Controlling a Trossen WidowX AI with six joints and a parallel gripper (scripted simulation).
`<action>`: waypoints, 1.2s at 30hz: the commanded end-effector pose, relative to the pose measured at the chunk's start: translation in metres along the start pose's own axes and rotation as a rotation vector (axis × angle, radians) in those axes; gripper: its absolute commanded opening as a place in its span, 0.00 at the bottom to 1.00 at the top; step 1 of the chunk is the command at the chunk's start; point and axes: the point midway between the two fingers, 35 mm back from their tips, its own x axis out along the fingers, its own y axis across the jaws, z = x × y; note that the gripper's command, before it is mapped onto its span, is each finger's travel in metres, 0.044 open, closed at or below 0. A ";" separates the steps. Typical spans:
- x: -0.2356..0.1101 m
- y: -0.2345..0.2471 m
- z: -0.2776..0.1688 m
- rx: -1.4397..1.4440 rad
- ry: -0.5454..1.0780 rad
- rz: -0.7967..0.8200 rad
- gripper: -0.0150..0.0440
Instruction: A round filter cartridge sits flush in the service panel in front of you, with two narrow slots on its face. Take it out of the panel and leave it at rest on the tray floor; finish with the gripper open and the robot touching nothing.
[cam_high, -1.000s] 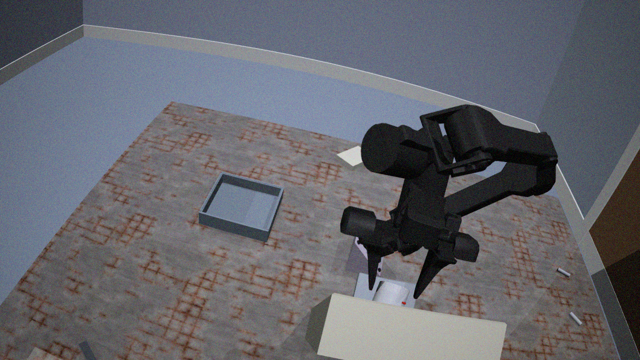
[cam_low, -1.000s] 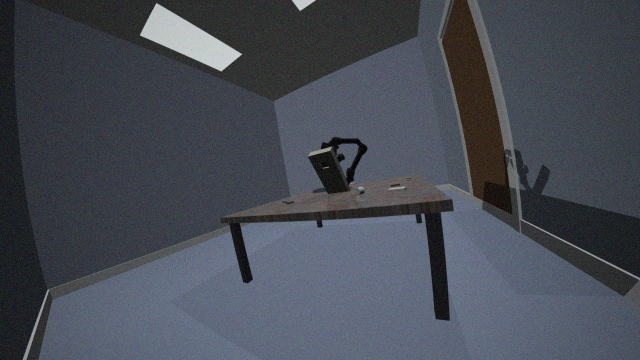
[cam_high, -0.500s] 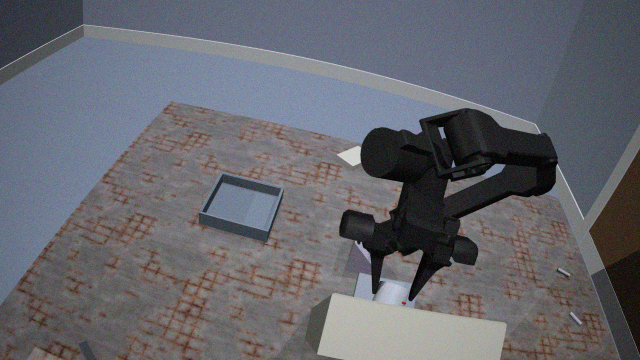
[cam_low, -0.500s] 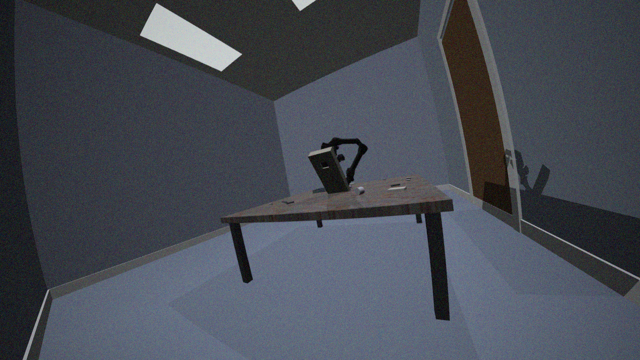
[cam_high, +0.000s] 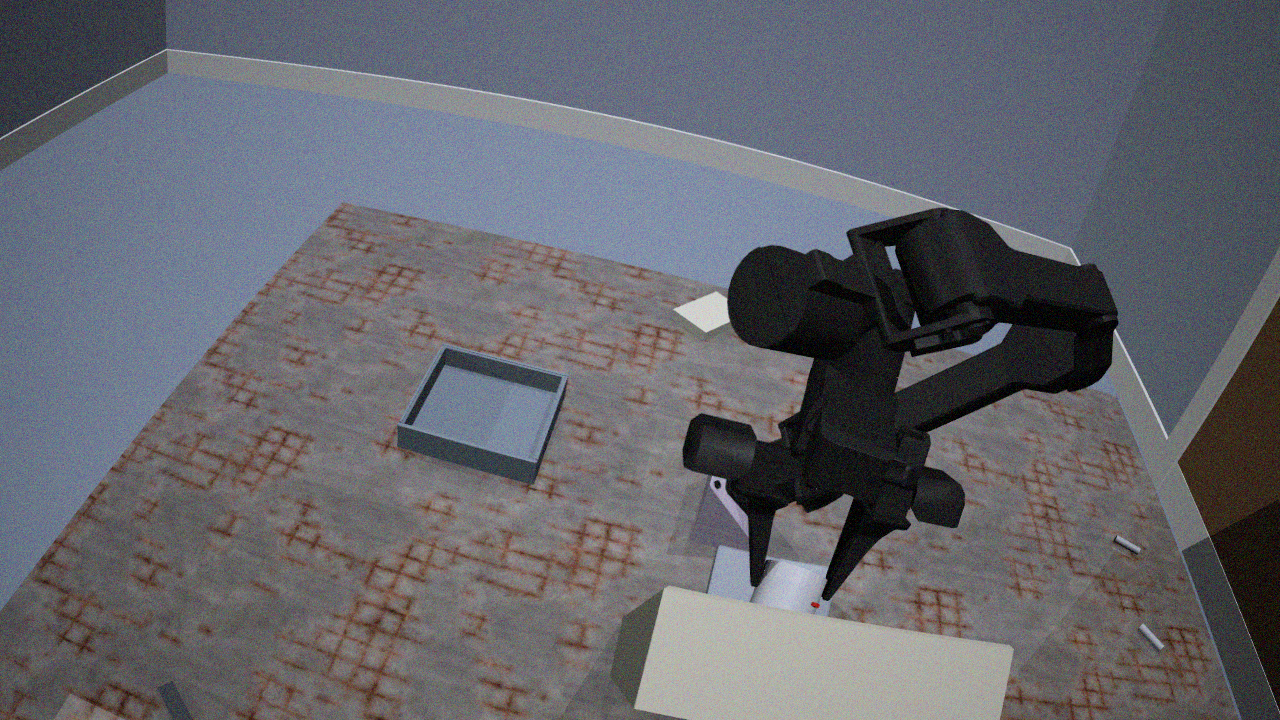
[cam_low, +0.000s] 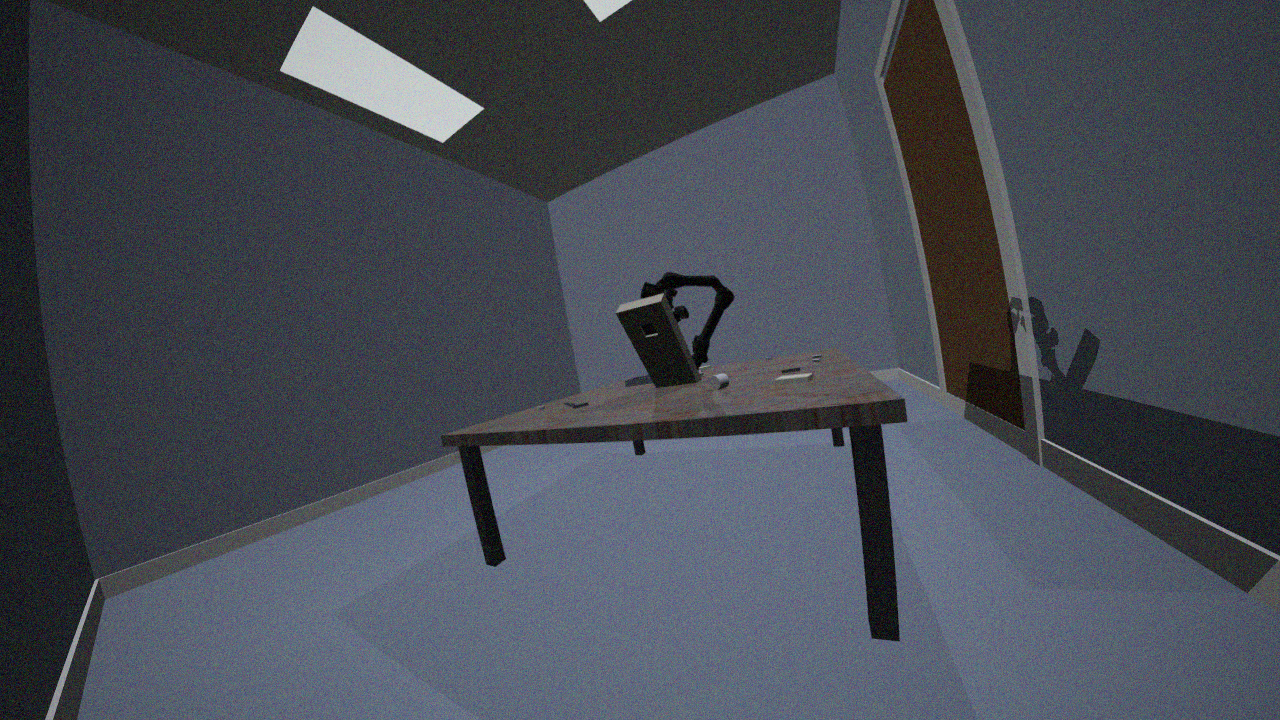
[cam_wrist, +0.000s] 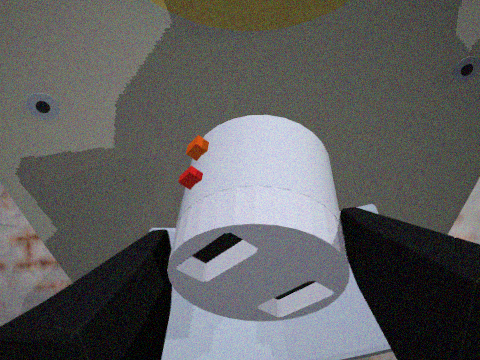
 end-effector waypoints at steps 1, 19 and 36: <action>-0.004 -0.002 0.010 0.007 -0.001 0.001 0.25; -0.096 0.003 0.012 0.140 -0.166 -0.168 0.25; -0.089 -0.065 0.015 0.133 -0.117 -0.102 0.25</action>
